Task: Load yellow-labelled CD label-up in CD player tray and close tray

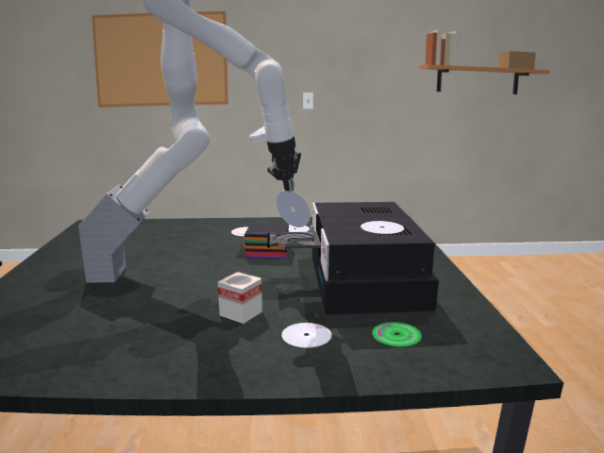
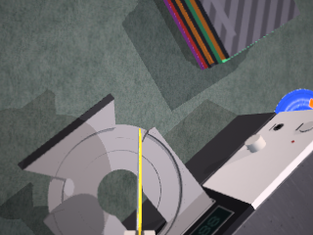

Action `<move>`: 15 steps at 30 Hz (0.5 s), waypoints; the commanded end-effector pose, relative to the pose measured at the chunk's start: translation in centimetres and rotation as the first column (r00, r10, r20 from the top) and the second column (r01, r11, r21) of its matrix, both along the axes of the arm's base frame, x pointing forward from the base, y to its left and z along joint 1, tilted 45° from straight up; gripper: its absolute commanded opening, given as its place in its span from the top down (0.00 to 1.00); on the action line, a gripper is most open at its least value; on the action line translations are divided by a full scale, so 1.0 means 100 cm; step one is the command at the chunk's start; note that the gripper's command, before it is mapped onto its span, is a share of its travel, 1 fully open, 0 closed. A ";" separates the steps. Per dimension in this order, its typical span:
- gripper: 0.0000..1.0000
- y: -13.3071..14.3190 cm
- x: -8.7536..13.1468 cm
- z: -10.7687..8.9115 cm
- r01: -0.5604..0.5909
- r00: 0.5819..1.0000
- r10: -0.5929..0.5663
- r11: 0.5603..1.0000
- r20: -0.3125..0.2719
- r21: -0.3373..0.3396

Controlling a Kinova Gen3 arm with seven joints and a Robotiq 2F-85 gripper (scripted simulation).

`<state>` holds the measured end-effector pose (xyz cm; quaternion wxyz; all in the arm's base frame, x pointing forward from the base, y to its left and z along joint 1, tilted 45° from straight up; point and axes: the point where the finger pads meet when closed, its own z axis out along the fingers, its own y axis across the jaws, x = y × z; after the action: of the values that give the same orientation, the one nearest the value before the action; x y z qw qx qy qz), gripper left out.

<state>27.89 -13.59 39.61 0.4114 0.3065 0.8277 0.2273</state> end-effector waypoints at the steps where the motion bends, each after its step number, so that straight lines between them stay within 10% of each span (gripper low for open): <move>1: 0.89 -0.001 -0.001 0.000 -0.014 1.000 0.014 1.000 0.021 0.016; 15: 0.89 -0.010 -0.005 -0.009 -0.069 0.994 0.063 0.996 0.089 0.058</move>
<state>27.54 -14.50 38.71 0.4242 0.2878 0.8178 0.2616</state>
